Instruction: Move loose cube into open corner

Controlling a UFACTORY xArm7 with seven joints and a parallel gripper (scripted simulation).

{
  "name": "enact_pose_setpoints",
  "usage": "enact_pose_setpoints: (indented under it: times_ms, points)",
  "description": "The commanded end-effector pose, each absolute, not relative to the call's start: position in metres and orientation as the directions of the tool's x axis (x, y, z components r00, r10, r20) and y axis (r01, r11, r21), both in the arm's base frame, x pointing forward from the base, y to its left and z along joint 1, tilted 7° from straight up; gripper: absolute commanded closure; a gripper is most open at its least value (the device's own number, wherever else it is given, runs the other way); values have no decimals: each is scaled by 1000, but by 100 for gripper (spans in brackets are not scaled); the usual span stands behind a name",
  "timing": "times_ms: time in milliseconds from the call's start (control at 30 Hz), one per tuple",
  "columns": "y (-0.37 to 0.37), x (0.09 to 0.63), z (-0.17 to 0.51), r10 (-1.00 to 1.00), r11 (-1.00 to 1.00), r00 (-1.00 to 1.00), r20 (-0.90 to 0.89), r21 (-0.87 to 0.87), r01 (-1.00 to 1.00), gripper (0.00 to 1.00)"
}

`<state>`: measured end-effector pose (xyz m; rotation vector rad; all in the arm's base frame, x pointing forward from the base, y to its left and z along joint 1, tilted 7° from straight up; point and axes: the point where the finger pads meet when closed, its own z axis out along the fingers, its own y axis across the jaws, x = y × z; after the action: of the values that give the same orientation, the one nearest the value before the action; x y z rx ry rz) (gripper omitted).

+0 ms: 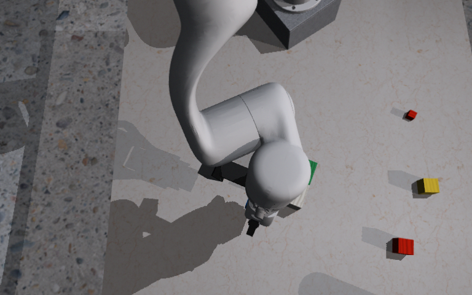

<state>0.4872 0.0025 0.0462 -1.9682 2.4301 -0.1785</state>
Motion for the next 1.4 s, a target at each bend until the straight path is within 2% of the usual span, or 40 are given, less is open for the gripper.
enact_pose_setpoints:
  times_ms: [0, 1367]
  points:
    - [3, 489, 48, -976, 203, -210, 64, -98, -974, 100]
    - [2, 490, 31, -976, 203, -210, 64, -98, -974, 100]
